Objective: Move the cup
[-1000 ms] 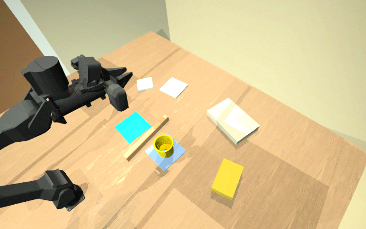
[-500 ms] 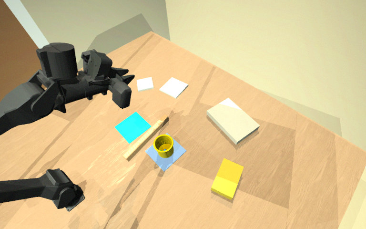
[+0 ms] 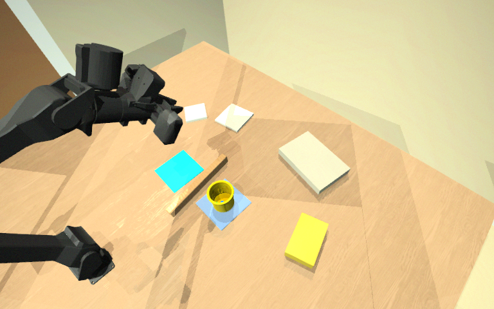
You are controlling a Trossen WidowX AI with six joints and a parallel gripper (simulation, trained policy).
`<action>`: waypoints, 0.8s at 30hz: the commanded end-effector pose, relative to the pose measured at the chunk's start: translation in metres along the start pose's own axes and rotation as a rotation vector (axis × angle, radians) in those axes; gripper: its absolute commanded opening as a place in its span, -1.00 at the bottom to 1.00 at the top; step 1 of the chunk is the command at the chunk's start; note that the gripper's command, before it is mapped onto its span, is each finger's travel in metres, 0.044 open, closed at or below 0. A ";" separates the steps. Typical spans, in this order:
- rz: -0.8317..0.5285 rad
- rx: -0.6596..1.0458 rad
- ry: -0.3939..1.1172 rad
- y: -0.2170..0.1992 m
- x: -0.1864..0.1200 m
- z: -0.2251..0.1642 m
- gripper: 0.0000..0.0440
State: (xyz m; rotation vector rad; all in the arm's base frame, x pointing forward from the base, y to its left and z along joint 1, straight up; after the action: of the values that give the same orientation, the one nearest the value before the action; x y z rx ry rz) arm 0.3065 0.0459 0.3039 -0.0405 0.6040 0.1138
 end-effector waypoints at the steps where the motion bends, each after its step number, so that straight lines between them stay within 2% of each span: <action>1: -0.006 0.011 0.063 0.001 0.005 -0.001 -0.49; 24: -0.035 -0.017 0.427 -0.007 0.027 -0.012 -0.37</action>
State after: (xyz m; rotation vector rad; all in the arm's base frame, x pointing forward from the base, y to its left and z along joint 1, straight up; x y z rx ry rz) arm 0.3207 0.0438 0.2820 -0.0748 0.9844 0.0840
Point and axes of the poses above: the point midway between the two fingers, 35 mm back from their tips, its own x axis out along the fingers, its own y axis across the jaws, z = x × y, the point moved 5 cm from there along -x, back along the fingers, and after that the axes turned 13 degrees about -x, right-handed, at the moved point
